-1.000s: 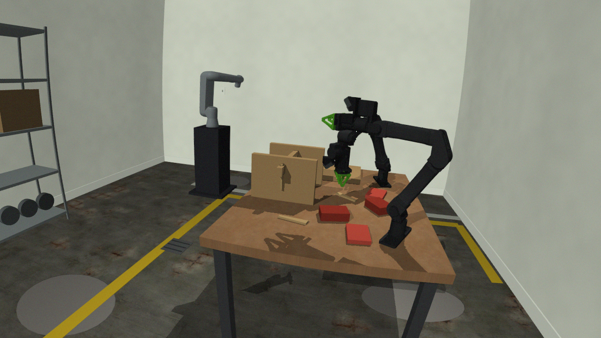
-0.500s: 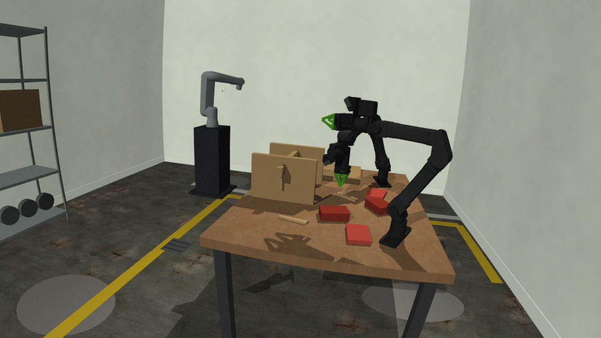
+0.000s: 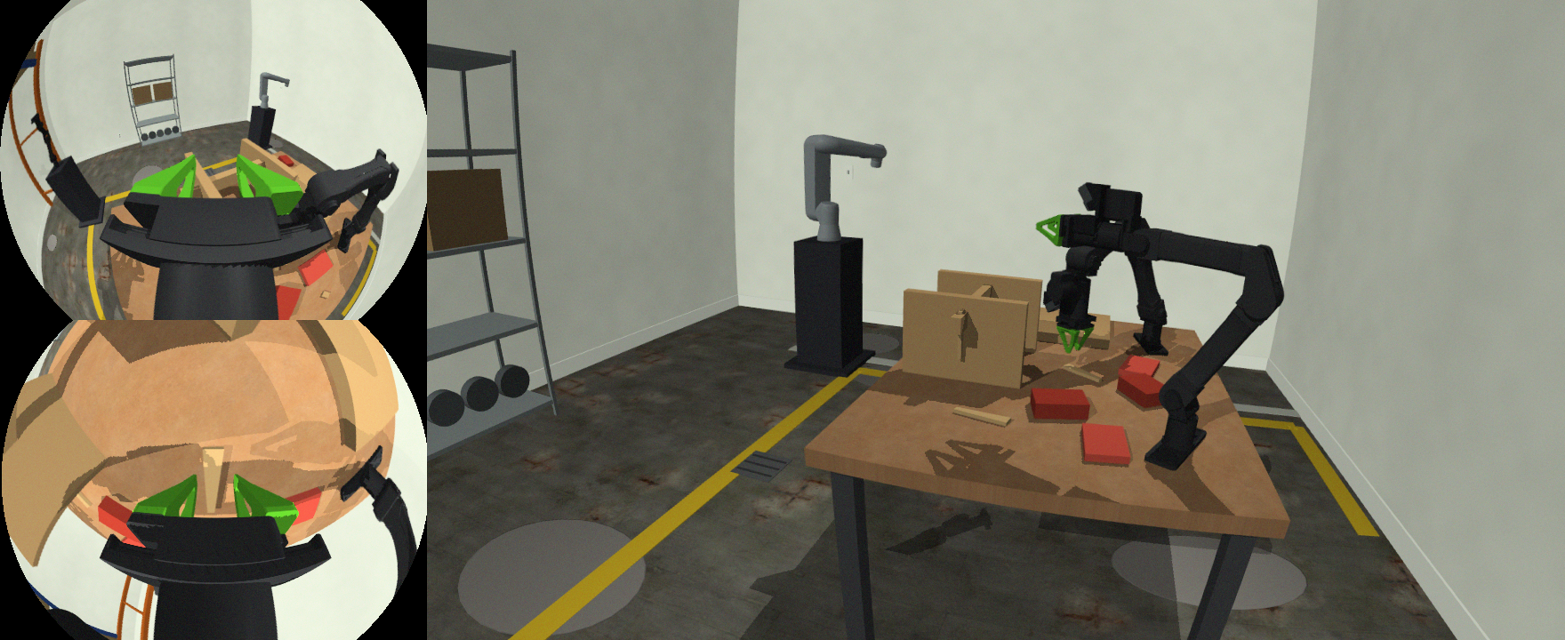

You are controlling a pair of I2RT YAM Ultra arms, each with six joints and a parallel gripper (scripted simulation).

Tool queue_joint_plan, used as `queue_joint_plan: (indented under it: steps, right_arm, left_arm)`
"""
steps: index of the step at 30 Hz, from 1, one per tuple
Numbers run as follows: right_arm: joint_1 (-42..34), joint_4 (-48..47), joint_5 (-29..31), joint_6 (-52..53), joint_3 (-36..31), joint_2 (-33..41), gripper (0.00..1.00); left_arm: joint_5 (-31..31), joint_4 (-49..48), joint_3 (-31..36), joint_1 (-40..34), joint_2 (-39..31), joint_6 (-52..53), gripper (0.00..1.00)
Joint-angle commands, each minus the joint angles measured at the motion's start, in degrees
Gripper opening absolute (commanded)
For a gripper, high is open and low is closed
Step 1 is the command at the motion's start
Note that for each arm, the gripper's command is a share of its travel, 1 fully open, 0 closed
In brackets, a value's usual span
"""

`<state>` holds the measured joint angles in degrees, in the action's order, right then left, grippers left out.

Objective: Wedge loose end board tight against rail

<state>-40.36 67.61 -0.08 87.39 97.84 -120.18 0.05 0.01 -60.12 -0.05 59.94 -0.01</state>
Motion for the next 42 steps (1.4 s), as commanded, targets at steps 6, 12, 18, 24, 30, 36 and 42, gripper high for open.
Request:
queue_joint_plan:
  steps: [6,12,18,24,30,36,42]
  right_arm:
    - [0.01,0.4,0.89,-1.11,-0.24,-0.07,0.42]
    - [-0.66,0.59,0.89,-1.7,-0.27,0.1,0.42]
    - [-0.02,-2.85,0.87,-0.71,-2.76,-0.81,0.42]
    - [-0.42,-4.9,0.81,-0.71,-4.33,-1.62,0.42]
    - [-0.5,-6.22,0.77,-0.66,-5.34,-1.09,0.42]
    - [-0.51,-8.23,0.71,-0.66,-6.77,-2.08,0.42]
    - [-0.36,-8.86,0.68,-0.77,-6.87,-2.69,0.42]
  left_arm:
    - [0.27,-1.36,-2.69,-0.53,0.64,-0.1,0.46]
    - [0.27,-1.36,-2.69,-0.53,0.64,-0.1,0.46]
    - [0.27,-1.36,-2.69,-0.53,0.64,-0.1,0.46]
    - [0.27,-1.36,-2.69,-0.53,0.64,-0.1,0.46]
    - [0.27,-1.36,-2.69,-0.53,0.64,-0.1,0.46]
    - [0.27,-1.36,-2.69,-0.53,0.64,-0.1,0.46]
    - [0.27,-1.36,-2.69,-0.53,0.64,-0.1,0.46]
